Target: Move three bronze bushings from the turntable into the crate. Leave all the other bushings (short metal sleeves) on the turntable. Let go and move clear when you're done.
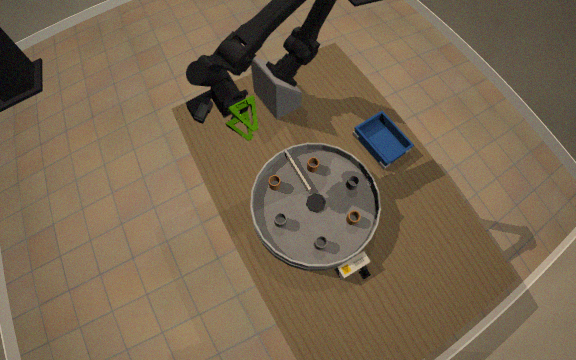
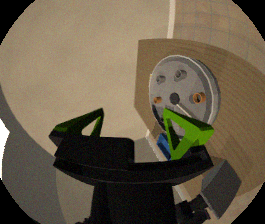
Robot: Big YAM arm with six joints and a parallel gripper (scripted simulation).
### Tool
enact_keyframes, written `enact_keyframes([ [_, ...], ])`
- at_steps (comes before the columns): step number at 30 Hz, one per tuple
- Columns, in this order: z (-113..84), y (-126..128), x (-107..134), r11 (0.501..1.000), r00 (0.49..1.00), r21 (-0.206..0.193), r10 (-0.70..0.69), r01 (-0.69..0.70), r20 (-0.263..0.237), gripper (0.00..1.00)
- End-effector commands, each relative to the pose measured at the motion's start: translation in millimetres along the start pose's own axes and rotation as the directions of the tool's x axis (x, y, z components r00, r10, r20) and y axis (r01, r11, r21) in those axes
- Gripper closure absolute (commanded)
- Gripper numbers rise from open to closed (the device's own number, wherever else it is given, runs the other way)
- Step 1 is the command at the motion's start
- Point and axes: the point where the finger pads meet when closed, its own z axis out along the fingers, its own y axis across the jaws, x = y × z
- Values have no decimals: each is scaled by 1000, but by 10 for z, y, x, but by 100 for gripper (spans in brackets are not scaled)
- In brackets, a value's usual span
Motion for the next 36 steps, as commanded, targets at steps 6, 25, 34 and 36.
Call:
enact_keyframes([
  [6,-12,44,-9,1000,1000,-4,-10,10,2,0],
  [25,590,80,254,959,1000,284,-1,-7,30,0],
  [34,944,-359,621,823,997,562,55,-78,58,0],
  [36,1045,-462,1012,697,998,714,27,-65,64,0],
])
